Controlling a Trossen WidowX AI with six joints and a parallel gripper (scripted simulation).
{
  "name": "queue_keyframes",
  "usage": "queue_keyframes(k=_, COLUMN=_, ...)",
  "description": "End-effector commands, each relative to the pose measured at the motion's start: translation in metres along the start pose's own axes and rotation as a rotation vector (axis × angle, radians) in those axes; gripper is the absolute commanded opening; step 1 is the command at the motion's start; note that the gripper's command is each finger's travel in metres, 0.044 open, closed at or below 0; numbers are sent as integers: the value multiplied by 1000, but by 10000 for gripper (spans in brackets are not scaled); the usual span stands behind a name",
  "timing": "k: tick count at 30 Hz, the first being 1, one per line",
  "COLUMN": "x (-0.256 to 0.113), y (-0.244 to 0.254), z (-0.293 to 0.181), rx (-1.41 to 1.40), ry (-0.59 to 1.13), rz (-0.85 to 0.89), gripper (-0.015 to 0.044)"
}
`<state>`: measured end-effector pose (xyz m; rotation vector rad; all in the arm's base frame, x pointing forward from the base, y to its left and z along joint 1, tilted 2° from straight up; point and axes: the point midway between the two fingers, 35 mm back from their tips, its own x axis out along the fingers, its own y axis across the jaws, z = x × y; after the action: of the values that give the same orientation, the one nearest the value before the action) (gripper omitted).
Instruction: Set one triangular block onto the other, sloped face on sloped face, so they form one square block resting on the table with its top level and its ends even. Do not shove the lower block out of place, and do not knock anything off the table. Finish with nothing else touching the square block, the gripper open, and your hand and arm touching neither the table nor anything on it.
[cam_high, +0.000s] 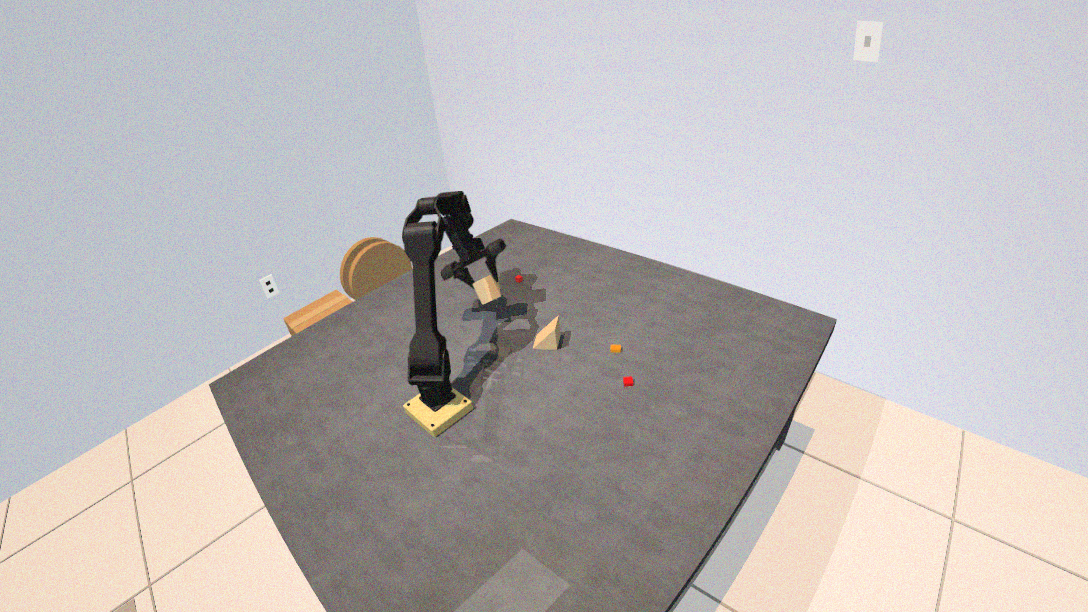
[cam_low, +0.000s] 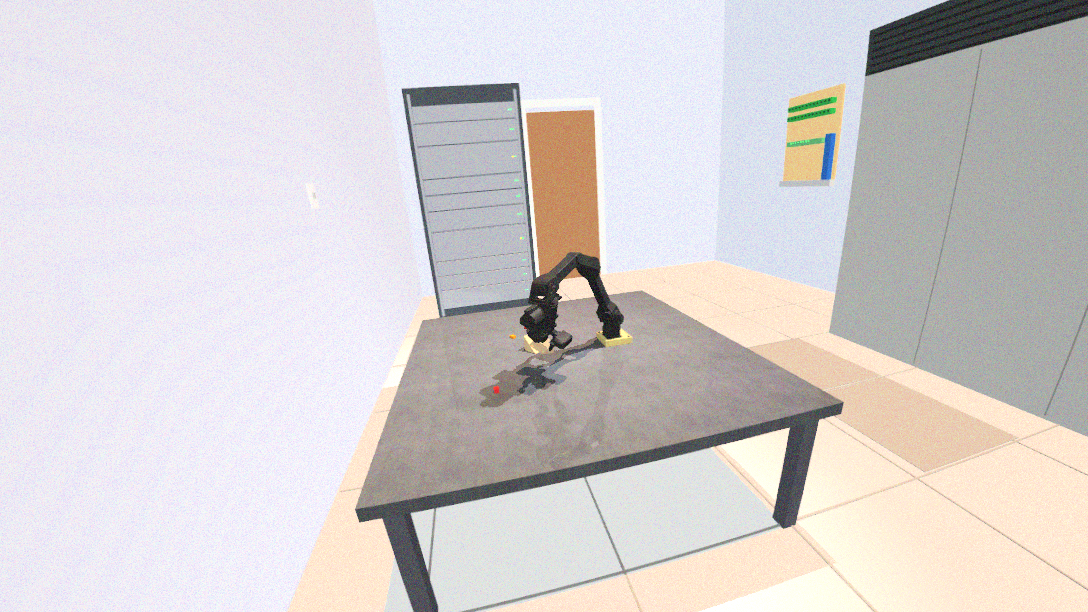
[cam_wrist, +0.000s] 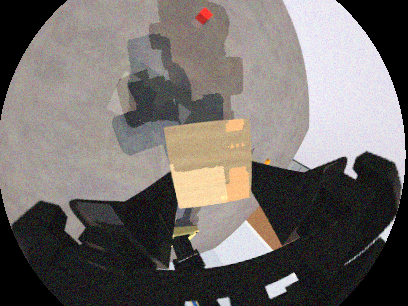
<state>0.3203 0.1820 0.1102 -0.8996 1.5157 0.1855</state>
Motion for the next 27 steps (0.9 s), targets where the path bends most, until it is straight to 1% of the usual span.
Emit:
queue_keyframes(k=1, x=-2, y=-2, z=-1, rx=153, ry=-19, rz=22, gripper=0)
queue_keyframes(k=27, x=-3, y=-6, z=-3, rx=1034, ry=-28, rz=168, gripper=0)
